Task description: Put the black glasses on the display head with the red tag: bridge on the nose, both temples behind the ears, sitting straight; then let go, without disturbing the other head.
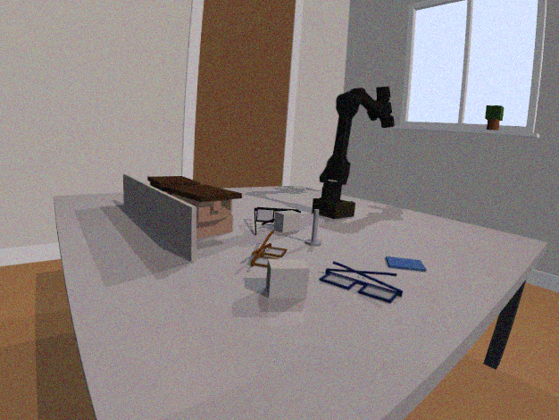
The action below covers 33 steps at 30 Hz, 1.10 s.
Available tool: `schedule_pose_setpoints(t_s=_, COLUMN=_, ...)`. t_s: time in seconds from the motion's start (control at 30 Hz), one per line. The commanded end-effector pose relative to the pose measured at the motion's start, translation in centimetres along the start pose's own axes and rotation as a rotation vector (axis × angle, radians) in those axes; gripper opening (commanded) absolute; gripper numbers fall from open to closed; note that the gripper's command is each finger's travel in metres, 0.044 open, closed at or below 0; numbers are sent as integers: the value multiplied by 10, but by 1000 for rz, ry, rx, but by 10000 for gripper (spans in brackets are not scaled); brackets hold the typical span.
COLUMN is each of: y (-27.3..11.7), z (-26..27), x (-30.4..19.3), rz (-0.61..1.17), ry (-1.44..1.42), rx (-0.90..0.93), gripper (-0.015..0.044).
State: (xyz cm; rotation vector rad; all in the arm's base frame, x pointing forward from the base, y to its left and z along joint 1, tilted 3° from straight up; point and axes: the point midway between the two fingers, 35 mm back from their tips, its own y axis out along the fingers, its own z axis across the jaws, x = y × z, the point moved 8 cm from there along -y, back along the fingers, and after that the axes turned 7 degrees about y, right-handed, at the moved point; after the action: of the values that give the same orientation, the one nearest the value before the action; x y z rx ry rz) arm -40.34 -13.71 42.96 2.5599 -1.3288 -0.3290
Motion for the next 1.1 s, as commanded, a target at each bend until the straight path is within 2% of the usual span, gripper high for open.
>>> schedule_pose_setpoints(t_s=0.0, y=0, z=0, x=0, rz=0, ry=0, rx=0, gripper=426)
schedule_pose_setpoints(t_s=0.23, y=0, z=0, x=0, rz=0, ry=0, rx=0, gripper=440)
schedule_pose_setpoints(t_s=0.33, y=-6, z=-1, x=16, rz=-60, ry=12, rx=11, gripper=361)
schedule_pose_setpoints(t_s=0.53, y=3, z=20, x=104, rz=-241, ry=262, rx=139, gripper=204)
schedule_pose_setpoints(t_s=0.8, y=-15, z=34, x=224, rz=-453, ry=548, rx=379, gripper=200)
schedule_pose_setpoints(t_s=1.07, y=-66, z=34, x=336, rz=-629, ry=759, rx=651, gripper=200)
